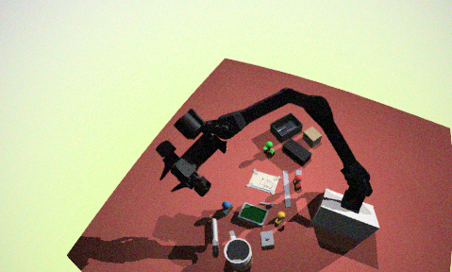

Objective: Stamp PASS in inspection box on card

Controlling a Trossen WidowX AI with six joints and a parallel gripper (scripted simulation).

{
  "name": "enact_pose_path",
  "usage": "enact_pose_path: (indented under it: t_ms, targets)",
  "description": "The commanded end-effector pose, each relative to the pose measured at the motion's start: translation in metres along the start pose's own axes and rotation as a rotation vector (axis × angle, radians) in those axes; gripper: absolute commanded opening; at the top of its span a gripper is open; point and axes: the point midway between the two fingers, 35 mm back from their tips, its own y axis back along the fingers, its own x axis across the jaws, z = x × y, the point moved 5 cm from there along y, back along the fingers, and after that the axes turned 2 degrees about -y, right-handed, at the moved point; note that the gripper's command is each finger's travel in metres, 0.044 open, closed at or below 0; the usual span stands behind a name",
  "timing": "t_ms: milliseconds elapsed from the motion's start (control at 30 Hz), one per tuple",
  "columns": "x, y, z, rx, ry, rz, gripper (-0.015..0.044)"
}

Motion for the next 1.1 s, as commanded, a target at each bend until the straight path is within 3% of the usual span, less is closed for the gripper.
enact_pose_path:
  t_ms: [0,367,667,1067]
  targets:
    - [0.008,0.026,-0.037,0.150,-0.265,0.069,0.0213]
    - [0.049,0.137,-0.143,0.665,-0.986,0.108,0.0213]
    - [0.084,0.237,-0.206,1.113,-1.463,-0.179,0.0213]
    - [0.086,0.240,-0.213,1.144,-1.493,-0.211,0.0213]
